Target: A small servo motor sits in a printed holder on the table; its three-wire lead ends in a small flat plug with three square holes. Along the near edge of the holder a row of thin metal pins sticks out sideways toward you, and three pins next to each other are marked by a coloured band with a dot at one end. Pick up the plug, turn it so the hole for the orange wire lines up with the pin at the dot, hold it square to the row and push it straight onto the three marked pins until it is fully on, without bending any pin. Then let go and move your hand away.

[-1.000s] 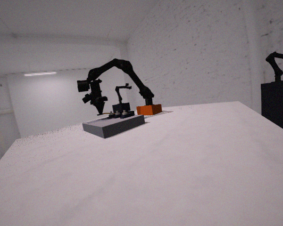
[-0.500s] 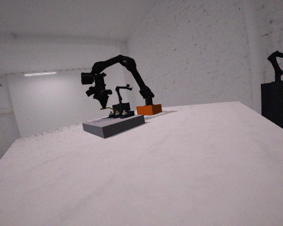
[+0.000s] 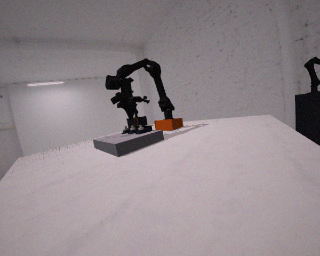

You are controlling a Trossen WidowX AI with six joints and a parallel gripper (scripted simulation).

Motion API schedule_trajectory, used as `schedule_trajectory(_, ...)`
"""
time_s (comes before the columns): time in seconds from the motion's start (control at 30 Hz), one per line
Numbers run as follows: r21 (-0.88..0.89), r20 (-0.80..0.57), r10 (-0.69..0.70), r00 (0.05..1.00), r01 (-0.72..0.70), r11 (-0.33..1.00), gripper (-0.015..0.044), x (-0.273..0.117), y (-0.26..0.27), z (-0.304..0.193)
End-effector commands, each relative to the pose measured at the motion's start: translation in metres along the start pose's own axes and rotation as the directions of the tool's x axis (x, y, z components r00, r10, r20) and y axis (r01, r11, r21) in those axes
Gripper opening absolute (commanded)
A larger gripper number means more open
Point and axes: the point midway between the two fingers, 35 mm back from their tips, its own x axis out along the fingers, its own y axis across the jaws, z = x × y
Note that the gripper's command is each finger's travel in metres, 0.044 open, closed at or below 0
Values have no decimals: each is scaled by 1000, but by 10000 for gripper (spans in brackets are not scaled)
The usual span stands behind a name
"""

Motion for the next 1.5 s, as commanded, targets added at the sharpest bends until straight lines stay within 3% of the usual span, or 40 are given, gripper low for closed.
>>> schedule_trajectory(0.0, -3, 1, 7, 1000, -7, 1000, 0, -1, 11, -15)
schedule_trajectory(0.87, -53, -11, 11, 1000, -11, 999, 0, 18, 56, -135)
schedule_trajectory(1.47, -54, -11, 11, 1000, -11, 998, 0, 58, 57, -134)
